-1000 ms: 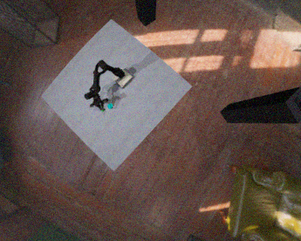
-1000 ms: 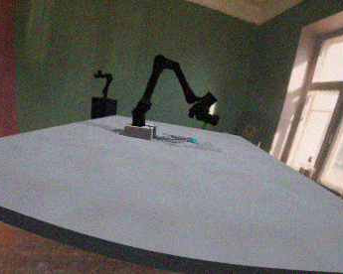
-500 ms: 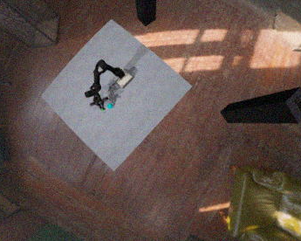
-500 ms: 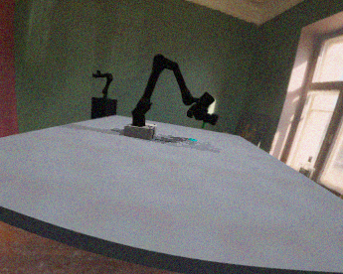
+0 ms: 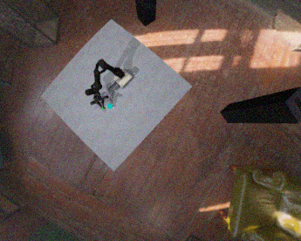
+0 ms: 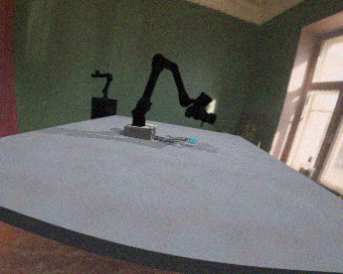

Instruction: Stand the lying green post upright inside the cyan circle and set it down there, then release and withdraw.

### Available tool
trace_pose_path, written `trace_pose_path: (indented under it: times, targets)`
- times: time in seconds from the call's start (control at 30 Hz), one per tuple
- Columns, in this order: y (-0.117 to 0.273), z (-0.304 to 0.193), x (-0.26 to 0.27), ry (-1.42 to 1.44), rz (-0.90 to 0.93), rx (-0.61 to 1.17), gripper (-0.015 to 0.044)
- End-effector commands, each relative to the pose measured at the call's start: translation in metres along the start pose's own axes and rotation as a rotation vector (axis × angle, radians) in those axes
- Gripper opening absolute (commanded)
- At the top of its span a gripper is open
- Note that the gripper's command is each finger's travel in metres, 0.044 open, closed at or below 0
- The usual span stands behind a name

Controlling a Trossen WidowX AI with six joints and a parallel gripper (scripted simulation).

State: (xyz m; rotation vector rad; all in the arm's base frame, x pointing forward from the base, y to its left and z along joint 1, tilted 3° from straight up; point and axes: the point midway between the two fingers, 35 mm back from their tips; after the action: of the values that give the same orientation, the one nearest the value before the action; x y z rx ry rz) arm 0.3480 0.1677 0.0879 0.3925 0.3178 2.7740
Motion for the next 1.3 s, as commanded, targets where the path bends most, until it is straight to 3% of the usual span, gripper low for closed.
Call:
trace_pose_path:
  times: [0.0, 1.27]
  targets:
    - [0.003, -0.002, 0.004, -0.001, 0.013, -0.016, 0.0023]
    - [0.032, -0.005, 0.033, 0.080, 0.107, -0.138, 0.0023]
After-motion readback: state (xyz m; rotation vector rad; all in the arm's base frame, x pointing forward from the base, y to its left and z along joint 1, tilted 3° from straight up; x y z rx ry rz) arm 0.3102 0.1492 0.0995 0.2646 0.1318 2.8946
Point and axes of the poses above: the point midway between the two fingers, 35 mm back from their tips, its own y axis back along the fingers, its own x axis across the jaws, z = x × y, and after that the axes turned 9 degrees about -y, right-handed
